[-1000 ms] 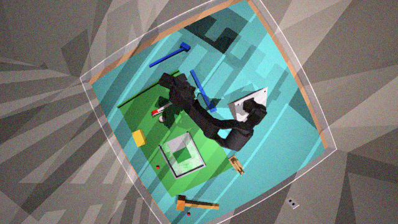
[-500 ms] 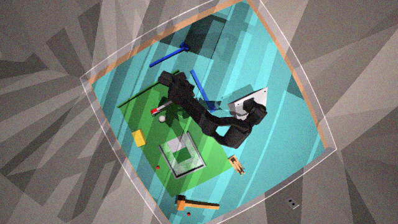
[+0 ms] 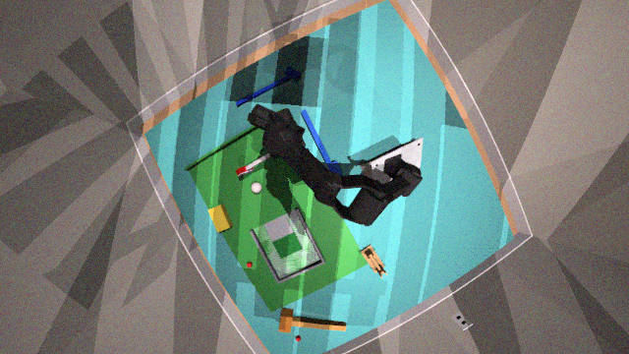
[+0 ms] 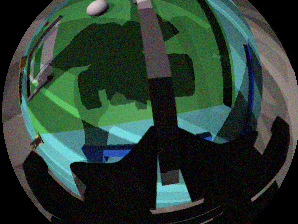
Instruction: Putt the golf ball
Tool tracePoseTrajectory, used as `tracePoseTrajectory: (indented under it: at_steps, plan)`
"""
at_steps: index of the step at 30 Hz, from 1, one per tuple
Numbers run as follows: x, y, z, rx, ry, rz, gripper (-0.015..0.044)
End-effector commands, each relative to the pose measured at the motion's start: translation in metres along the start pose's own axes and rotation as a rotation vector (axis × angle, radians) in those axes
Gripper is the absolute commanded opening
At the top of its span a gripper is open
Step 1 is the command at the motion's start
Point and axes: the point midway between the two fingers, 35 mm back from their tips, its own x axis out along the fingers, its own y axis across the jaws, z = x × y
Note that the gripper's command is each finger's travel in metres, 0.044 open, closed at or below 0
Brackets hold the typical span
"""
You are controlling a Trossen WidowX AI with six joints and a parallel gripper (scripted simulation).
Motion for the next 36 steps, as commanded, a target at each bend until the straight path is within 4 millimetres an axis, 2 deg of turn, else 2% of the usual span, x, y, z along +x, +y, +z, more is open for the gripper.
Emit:
tracePoseTrajectory:
  at_steps: [1, 5, 9, 11, 19, 28, 32, 33, 36]
  plan:
    - [-0.001, 0.009, 0.002, 0.0, 0.0, -0.001, 0.0]
    - [-0.004, 0.062, 0.009, 0.001, -0.002, -0.004, 0.0]
    - [-0.001, 0.117, 0.005, -0.001, -0.002, 0.001, 0.0]
    - [0.0, 0.134, 0.002, -0.001, -0.002, 0.003, 0.0]
    - [-0.006, 0.136, 0.002, -0.001, -0.002, 0.003, 0.0]
    - [-0.059, 0.135, 0.002, -0.001, -0.002, 0.002, 0.0]
    - [-0.06, 0.135, 0.001, -0.001, -0.002, 0.002, 0.0]
    - [-0.051, 0.135, 0.001, 0.007, 0.001, 0.006, 0.0]
    - [-0.051, 0.135, 0.001, 0.007, 0.001, 0.006, 0.0]
